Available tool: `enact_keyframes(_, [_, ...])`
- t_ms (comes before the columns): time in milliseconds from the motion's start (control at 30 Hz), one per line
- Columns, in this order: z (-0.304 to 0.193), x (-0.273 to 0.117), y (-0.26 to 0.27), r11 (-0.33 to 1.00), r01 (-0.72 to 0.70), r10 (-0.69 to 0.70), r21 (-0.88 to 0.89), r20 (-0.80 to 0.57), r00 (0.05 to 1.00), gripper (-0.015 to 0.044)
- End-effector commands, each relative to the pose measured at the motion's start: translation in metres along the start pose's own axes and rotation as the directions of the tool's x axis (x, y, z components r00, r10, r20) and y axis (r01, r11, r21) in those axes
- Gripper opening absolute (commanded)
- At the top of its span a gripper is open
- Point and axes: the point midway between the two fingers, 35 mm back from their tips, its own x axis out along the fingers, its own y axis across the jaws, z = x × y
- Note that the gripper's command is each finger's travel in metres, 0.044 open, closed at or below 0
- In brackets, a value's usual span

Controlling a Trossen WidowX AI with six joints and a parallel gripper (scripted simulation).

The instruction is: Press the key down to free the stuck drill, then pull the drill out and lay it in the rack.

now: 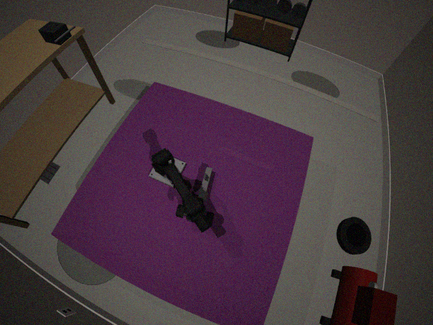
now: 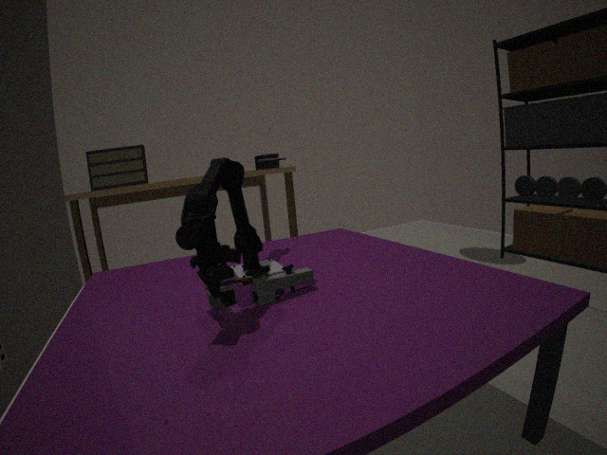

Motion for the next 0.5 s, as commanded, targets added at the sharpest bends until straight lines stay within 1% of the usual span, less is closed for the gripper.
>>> enact_keyframes(0, [0.0004,-0.0033,-0.0002,1.0,0.004,-0.004,-0.004,-0.001,1.0,0.0])
enact_keyframes(467, [0.0005,-0.0087,-0.0003,1.0,0.004,-0.004,-0.004,-0.001,1.0,0.0])
